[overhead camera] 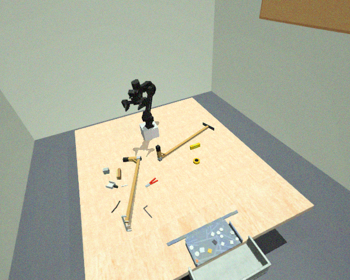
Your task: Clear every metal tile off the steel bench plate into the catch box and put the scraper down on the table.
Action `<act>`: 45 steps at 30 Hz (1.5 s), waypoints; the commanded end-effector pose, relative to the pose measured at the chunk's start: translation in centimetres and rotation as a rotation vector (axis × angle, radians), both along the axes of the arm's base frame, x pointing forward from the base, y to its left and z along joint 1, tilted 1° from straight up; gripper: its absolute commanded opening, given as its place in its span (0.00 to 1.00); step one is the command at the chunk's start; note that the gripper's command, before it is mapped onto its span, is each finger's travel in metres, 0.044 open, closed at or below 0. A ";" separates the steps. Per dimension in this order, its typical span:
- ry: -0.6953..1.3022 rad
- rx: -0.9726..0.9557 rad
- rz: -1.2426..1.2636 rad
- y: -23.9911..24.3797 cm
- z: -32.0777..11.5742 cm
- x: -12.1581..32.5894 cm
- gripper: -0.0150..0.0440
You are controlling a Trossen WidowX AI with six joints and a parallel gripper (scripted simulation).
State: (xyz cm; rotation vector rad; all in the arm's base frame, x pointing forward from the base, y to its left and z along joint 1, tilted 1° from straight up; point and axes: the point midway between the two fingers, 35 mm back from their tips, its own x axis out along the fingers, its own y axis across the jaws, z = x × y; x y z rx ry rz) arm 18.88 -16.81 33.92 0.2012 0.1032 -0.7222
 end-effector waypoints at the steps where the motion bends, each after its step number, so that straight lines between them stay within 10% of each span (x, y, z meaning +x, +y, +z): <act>1: -0.060 0.039 -0.054 -1.4 1.2 0.0 1.00; 45: -0.775 0.374 -0.543 -19.2 7.8 -2.4 1.00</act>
